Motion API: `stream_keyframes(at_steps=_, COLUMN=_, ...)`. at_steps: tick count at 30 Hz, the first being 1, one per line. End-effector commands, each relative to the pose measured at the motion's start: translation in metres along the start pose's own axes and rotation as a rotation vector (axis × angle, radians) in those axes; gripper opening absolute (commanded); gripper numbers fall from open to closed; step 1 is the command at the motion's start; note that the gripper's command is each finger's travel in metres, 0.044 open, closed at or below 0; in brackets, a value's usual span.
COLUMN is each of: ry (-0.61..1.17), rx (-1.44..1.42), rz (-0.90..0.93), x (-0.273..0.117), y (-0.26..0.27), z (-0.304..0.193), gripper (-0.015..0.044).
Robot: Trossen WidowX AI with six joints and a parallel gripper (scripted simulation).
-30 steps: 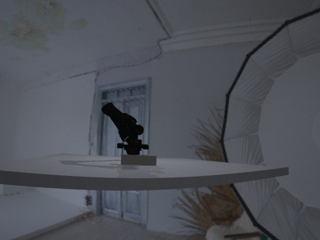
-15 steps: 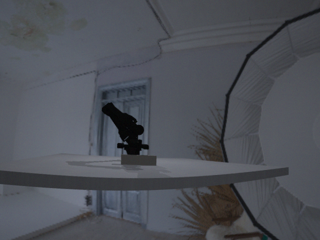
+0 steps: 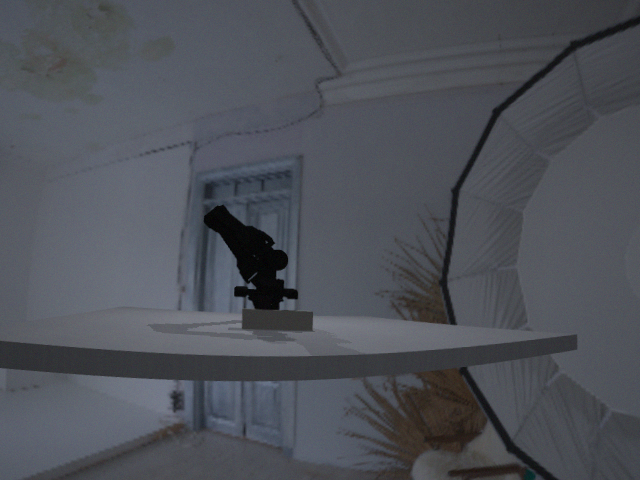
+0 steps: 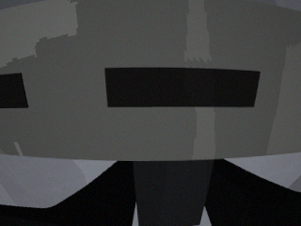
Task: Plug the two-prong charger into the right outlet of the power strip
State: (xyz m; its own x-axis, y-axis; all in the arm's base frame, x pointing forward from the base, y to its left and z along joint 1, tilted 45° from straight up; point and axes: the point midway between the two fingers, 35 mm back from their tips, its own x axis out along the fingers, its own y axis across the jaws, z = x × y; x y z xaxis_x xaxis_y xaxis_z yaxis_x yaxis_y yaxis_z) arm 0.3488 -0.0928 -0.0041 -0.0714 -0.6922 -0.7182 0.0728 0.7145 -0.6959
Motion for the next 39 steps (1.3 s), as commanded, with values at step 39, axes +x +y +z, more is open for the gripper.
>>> stream_keyframes(at_steps=39, ry=-0.022, rx=0.021, rz=0.001, x=-0.0017, y=-0.0009, z=0.0045, gripper=0.0000)
